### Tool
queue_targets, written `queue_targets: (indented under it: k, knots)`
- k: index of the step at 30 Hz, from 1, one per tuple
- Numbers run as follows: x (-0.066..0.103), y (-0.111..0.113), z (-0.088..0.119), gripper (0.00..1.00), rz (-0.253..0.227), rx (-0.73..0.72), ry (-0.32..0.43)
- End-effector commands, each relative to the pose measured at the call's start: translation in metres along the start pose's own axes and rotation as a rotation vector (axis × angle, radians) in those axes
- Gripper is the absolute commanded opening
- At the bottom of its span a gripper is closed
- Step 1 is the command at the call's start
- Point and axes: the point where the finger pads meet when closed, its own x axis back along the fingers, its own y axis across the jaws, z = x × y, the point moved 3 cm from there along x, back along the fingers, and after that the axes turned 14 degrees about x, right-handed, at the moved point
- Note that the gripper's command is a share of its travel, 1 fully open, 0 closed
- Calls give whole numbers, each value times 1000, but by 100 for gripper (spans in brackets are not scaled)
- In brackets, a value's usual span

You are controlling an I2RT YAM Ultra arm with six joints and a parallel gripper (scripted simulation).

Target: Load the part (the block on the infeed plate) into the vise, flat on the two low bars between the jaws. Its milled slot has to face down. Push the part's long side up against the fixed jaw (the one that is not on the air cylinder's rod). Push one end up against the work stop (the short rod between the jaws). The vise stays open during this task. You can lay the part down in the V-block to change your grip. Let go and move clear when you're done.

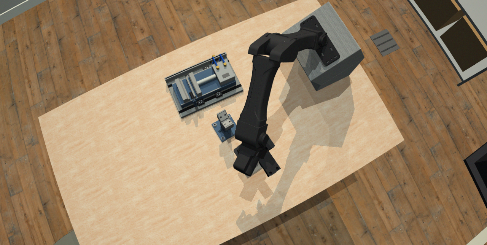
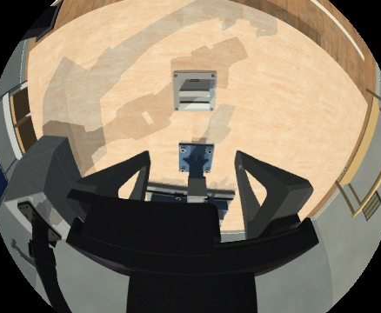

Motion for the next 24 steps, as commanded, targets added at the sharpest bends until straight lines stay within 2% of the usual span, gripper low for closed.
queue_targets:
  k: [1, 8, 11, 13, 14, 16, 18, 19, 23, 24]
  knots:
    - [8, -12, -2, 81, 40, -6, -19]
    - [-2, -2, -3, 81, 16, 5, -14]
    - [-12, 0, -3, 81, 0, 7, -8]
    - [-12, 0, -3, 81, 0, 7, -8]
    - [0, -6, 0, 81, 30, -4, -17]
    - [-5, -7, -1, 81, 29, -3, -16]
    - [-19, 2, -3, 81, -8, 9, -6]
    - [-21, 3, -2, 81, -9, 9, -6]
    - [-24, 1, -3, 81, 0, 8, -9]
    - [-20, -4, -2, 81, 16, 1, -13]
